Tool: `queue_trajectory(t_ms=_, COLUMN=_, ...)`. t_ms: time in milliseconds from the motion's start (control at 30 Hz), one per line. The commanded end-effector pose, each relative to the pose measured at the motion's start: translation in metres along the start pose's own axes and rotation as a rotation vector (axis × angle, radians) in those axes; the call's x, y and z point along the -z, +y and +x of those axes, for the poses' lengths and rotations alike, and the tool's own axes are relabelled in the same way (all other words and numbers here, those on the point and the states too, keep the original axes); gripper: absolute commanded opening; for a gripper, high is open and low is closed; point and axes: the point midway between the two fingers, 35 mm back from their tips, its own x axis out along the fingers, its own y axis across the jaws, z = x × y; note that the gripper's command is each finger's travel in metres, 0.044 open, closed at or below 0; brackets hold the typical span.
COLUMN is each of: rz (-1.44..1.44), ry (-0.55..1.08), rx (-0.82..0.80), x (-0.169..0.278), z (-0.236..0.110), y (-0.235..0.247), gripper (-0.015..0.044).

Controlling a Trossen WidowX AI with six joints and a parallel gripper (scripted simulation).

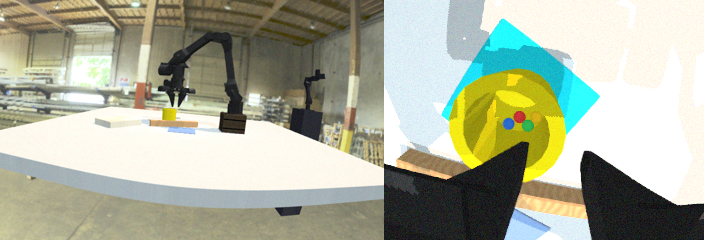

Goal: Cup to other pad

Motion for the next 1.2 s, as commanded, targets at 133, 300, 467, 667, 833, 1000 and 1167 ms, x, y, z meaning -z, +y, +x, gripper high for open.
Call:
queue_trajectory(t_ms=133, rz=-0.003, ry=-0.003, rx=-0.01, x=0.0, z=-0.01, y=-0.001, gripper=0.0147)
queue_trajectory(t_ms=300, rz=0.0, ry=-0.001, rx=-0.001, x=0.0, z=-0.006, y=-0.001, gripper=0.0278)
queue_trajectory(t_ms=467, rz=0.0, ry=-0.001, rx=-0.002, x=0.0, z=-0.008, y=-0.001, gripper=0.0409)
queue_trajectory(t_ms=667, rz=-0.001, ry=-0.002, rx=-0.005, x=-0.001, z=-0.029, y=-0.001, gripper=0.044)
queue_trajectory(t_ms=833, rz=-0.003, ry=-0.003, rx=-0.008, x=0.0, z=-0.053, y=-0.002, gripper=0.044)
queue_trajectory(t_ms=1000, rz=-0.003, ry=-0.003, rx=-0.01, x=0.0, z=-0.07, y=-0.003, gripper=0.044)
queue_trajectory(t_ms=1167, rz=0.0, ry=-0.004, rx=-0.004, x=0.0, z=-0.066, y=-0.004, gripper=0.044)
